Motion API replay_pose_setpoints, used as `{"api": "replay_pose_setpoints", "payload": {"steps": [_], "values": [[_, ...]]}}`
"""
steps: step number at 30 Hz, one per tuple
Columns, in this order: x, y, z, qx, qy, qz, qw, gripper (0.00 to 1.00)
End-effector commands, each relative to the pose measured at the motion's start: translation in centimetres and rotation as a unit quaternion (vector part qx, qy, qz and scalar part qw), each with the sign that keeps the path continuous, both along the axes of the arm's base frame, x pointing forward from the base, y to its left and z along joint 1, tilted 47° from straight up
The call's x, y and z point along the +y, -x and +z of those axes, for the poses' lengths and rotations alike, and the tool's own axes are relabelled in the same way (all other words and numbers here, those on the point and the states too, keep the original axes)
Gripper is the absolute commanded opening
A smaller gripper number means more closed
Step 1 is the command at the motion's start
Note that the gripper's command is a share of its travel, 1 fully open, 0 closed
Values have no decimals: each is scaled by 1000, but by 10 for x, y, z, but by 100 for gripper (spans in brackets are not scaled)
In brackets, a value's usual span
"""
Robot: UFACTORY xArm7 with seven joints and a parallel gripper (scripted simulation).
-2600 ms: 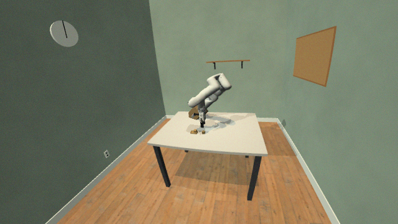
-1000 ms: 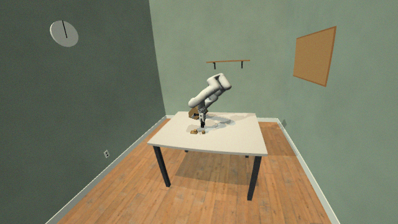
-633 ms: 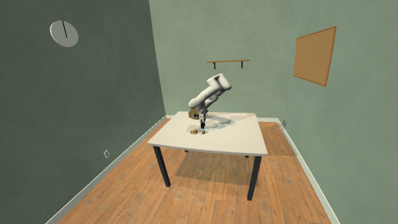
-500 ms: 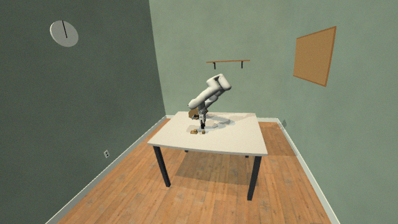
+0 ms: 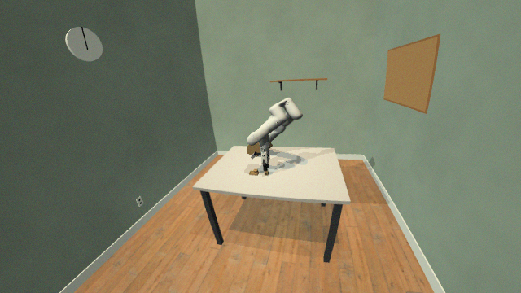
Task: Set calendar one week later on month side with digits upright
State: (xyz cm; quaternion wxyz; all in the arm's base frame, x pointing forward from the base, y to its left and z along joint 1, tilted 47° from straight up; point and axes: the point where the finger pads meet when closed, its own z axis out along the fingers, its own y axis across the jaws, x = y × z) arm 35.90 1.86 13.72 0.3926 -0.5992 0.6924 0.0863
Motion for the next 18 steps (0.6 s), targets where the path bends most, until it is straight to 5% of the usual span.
{"api": "replay_pose_setpoints", "payload": {"steps": [1, 18], "values": [[2, -3, -3, -1, 0, -1, 1000, 47], [7, -7, -8, -1, 0, -1, 1000, 47]]}}
